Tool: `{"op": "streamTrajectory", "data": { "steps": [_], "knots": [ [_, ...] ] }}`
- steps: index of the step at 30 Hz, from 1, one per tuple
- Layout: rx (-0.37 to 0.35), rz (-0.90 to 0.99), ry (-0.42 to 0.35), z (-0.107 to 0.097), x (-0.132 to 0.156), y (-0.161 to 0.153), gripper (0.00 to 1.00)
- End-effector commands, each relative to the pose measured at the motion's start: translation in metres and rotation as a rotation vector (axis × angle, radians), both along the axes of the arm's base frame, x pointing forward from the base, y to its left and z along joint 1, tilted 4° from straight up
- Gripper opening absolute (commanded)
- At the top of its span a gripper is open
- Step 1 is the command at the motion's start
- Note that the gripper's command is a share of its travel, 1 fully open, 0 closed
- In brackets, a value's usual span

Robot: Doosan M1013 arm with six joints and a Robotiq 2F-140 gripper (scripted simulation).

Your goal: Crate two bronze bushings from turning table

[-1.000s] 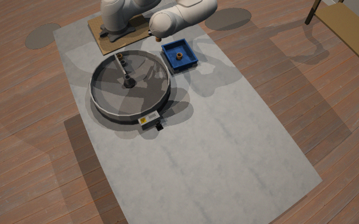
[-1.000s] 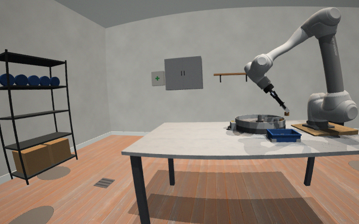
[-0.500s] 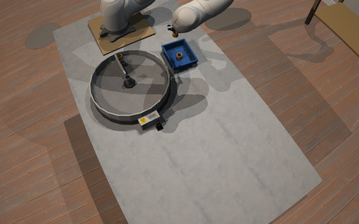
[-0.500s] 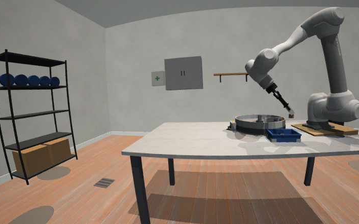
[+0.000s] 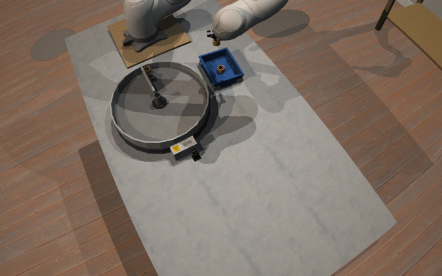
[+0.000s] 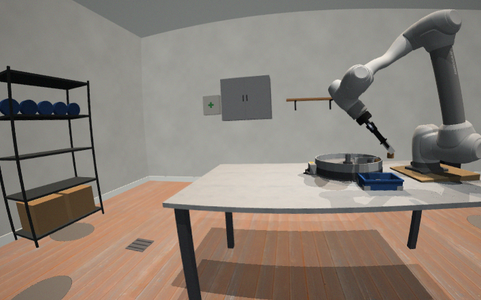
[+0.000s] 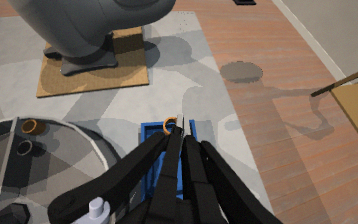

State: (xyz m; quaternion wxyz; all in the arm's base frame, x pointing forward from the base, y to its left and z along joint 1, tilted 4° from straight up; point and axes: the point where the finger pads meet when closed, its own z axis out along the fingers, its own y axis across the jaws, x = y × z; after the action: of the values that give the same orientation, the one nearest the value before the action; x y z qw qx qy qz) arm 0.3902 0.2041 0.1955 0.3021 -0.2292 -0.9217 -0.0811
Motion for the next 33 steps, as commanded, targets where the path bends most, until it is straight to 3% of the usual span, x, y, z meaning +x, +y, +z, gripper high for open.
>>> {"op": "streamTrajectory", "data": {
  "steps": [1,28,33],
  "knots": [
    [0.0,0.0,0.0,0.0,0.0,0.0,0.0],
    [0.0,0.0,0.0,-0.003,0.0,0.0,0.0],
    [0.0,0.0,0.0,-0.021,0.001,0.0,0.0]
  ]
}}
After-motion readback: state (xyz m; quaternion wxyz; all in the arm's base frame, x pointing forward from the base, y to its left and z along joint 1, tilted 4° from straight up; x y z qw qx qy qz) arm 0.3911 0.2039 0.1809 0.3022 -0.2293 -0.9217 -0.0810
